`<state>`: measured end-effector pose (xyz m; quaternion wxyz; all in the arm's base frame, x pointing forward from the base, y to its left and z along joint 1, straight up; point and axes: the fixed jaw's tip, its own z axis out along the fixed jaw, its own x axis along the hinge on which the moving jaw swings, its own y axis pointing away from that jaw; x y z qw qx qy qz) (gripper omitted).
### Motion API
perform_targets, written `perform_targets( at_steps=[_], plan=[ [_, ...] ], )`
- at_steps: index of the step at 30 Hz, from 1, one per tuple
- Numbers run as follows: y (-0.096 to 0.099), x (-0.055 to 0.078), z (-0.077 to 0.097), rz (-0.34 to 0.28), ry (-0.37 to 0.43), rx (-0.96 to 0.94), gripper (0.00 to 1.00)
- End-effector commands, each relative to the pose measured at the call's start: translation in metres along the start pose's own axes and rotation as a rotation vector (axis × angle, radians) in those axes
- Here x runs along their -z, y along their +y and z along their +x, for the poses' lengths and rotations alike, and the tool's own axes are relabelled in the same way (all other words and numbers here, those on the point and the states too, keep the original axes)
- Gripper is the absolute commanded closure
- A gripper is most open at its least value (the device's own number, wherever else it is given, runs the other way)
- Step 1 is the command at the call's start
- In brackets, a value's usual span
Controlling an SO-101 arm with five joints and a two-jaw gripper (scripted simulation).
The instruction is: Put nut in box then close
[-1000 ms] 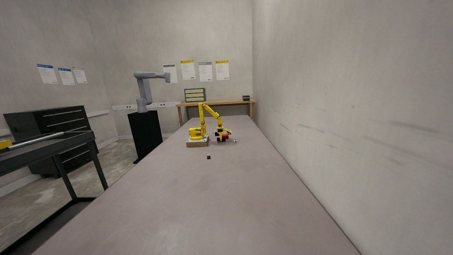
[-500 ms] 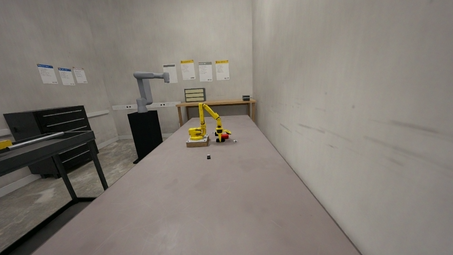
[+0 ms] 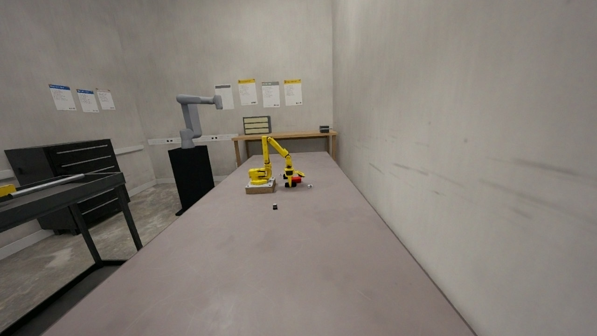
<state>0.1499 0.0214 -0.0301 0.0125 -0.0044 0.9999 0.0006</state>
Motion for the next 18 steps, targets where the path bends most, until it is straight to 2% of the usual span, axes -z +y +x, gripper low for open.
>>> perform_targets(
  at_steps=[1,18],
  plan=[
    [-0.0016,-0.0032,0.0048,0.001,0.021,0.0,0.8],
    [-0.0016,-0.0032,0.0048,0.001,0.021,0.0,0.77]
  ],
)
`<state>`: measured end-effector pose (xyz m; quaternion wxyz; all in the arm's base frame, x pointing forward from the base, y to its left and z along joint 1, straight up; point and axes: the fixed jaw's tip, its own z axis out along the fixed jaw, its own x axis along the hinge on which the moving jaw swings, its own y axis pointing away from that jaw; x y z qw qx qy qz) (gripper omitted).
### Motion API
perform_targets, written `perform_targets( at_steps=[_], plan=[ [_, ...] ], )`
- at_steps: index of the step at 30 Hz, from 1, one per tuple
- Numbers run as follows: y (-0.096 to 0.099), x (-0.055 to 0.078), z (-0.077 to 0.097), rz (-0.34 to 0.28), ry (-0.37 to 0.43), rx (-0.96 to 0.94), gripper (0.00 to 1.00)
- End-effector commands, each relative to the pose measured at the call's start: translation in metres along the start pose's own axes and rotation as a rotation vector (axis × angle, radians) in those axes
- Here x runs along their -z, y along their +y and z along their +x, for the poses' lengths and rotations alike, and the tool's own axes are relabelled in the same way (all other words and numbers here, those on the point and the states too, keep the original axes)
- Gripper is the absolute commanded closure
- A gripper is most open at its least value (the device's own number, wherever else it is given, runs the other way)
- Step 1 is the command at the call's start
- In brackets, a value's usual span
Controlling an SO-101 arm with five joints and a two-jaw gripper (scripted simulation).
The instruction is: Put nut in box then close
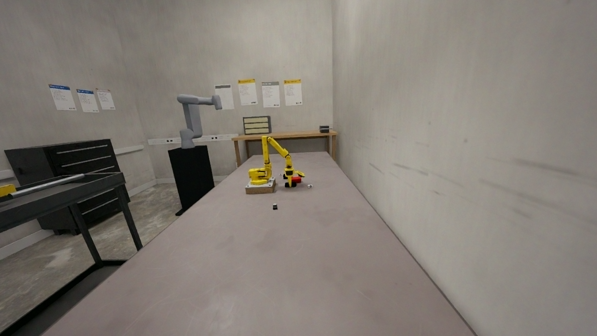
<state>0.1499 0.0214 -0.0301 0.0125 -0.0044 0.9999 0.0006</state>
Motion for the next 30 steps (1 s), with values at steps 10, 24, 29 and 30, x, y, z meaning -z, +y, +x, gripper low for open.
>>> perform_targets(
  at_steps=[10,24,29,30],
  plan=[
    [-0.0016,-0.0032,0.0048,0.001,0.021,0.0,0.76],
    [-0.0016,-0.0032,0.0048,0.001,0.021,0.0,0.76],
    [-0.0016,-0.0032,0.0048,0.001,0.021,0.0,0.74],
    [-0.0016,-0.0032,0.0048,0.001,0.021,0.0,0.74]
  ],
)
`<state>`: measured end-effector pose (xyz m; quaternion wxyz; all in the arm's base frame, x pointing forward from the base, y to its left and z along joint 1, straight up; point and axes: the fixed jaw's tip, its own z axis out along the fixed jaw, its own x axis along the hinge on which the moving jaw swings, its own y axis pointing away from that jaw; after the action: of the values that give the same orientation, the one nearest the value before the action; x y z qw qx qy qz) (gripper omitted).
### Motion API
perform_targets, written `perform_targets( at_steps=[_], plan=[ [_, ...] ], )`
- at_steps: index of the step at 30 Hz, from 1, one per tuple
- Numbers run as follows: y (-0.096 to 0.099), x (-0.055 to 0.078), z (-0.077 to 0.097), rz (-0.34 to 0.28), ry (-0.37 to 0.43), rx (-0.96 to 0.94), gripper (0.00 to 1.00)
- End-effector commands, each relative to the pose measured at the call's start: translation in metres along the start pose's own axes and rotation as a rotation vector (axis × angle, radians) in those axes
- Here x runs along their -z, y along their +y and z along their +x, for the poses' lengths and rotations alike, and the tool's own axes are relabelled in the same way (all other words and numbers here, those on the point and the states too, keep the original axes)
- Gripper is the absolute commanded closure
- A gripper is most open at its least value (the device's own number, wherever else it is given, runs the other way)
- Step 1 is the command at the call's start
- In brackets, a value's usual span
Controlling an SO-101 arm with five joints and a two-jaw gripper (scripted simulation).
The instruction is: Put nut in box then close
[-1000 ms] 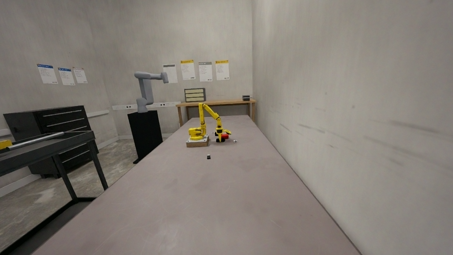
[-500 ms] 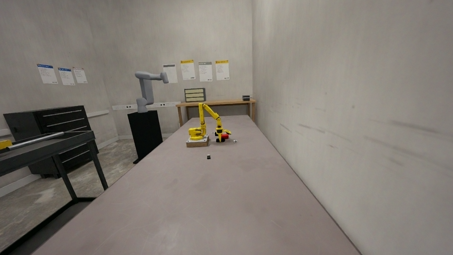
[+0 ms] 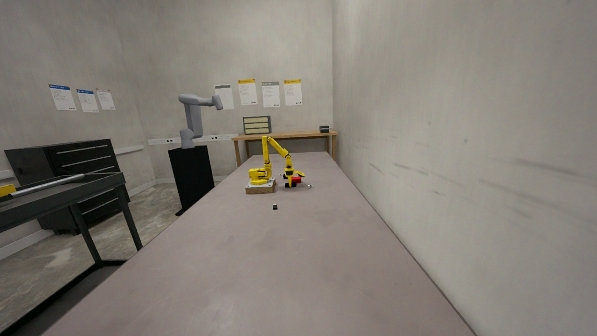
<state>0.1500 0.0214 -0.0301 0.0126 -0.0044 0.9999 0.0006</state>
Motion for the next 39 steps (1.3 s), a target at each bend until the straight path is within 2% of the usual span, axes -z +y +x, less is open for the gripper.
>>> perform_targets(
  at_steps=[1,25,39],
  plan=[
    [-0.002,-0.003,0.005,0.001,0.021,0.0,0.74],
    [-0.002,-0.002,0.005,0.001,0.021,0.0,0.72],
    [-0.001,0.015,0.001,0.001,0.021,0.0,0.72]
  ],
)
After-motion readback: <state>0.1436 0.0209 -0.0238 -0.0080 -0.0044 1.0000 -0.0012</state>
